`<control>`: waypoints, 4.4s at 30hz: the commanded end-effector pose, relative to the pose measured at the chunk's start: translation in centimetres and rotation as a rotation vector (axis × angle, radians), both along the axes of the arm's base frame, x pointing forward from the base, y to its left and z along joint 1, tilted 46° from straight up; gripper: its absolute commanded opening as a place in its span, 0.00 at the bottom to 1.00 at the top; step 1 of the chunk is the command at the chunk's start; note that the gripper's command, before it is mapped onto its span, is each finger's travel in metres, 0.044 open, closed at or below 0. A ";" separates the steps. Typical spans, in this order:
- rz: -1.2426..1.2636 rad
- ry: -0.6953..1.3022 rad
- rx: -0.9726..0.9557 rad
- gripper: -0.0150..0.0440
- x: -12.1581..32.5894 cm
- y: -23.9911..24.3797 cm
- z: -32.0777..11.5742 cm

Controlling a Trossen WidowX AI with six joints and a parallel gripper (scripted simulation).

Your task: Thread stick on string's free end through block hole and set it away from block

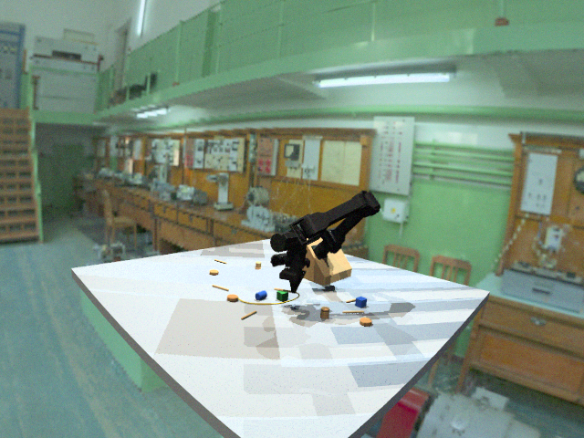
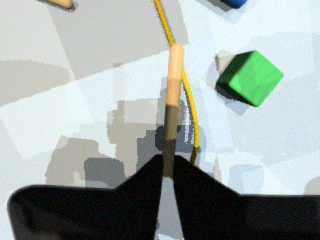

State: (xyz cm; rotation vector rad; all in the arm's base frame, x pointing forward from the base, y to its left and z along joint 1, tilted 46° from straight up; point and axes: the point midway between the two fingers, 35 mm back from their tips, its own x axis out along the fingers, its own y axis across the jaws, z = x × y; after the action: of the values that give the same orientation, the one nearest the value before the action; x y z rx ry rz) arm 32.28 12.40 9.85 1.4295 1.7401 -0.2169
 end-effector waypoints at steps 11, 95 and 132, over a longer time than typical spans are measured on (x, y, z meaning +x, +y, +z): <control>-0.339 0.358 0.011 0.25 0.7 -0.2 -0.3; -0.371 0.398 0.034 0.25 -0.1 5.2 3.2; -0.371 0.400 0.031 0.25 -2.4 6.4 0.3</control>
State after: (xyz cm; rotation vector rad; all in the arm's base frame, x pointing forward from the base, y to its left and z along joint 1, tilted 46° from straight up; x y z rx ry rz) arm 29.92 18.86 10.38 1.8202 1.7768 -0.7107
